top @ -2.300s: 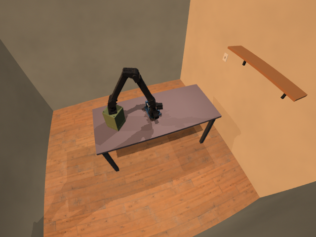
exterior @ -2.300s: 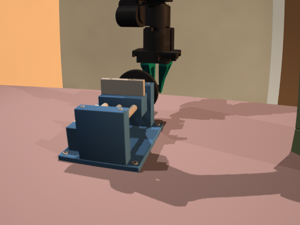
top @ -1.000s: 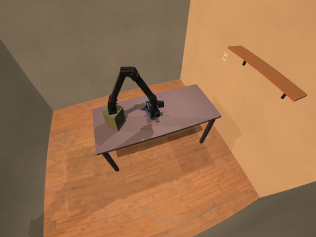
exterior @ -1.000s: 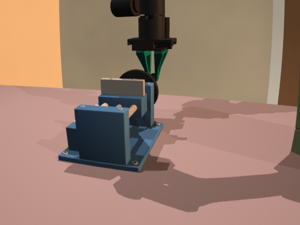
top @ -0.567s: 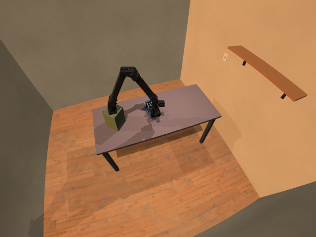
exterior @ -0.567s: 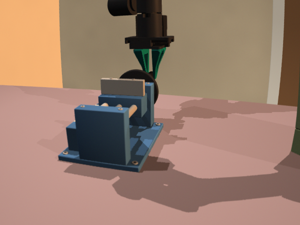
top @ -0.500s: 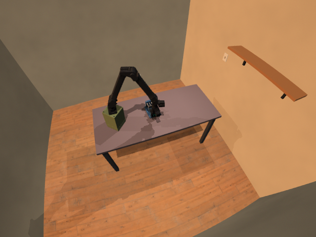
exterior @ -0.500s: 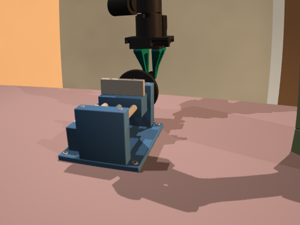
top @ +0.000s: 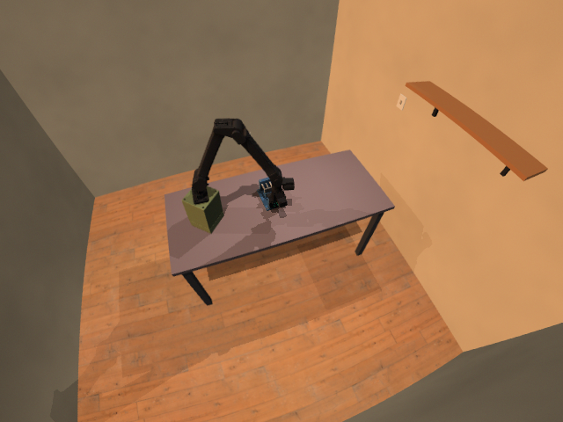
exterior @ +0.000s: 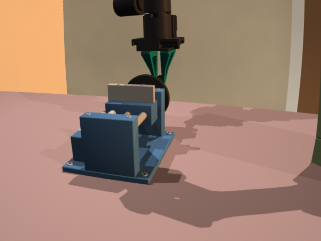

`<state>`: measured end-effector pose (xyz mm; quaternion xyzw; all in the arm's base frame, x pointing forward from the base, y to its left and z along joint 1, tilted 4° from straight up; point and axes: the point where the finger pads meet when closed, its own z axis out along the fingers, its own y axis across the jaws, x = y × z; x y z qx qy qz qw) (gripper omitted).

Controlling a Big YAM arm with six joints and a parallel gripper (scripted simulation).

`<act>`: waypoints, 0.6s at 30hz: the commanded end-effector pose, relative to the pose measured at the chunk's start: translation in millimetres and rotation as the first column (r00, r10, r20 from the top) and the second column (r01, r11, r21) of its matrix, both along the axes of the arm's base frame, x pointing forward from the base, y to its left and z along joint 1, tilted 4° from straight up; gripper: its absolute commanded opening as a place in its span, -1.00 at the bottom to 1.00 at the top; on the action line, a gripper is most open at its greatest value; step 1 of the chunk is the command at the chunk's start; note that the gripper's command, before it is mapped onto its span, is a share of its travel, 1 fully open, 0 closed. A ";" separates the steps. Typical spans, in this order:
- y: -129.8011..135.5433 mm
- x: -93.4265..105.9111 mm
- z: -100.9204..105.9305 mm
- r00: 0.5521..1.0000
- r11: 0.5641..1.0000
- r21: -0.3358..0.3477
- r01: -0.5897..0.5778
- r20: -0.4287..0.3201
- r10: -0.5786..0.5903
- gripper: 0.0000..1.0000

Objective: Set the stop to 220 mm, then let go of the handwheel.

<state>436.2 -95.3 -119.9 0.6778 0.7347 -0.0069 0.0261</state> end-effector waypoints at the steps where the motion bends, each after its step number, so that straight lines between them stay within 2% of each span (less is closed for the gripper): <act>1: 0.9 37.8 34.8 0.996 1.000 -0.015 -0.002 0.086 0.003 -0.87; 18: 2.9 52.1 42.7 0.996 1.000 -0.014 -0.002 0.088 0.003 -0.87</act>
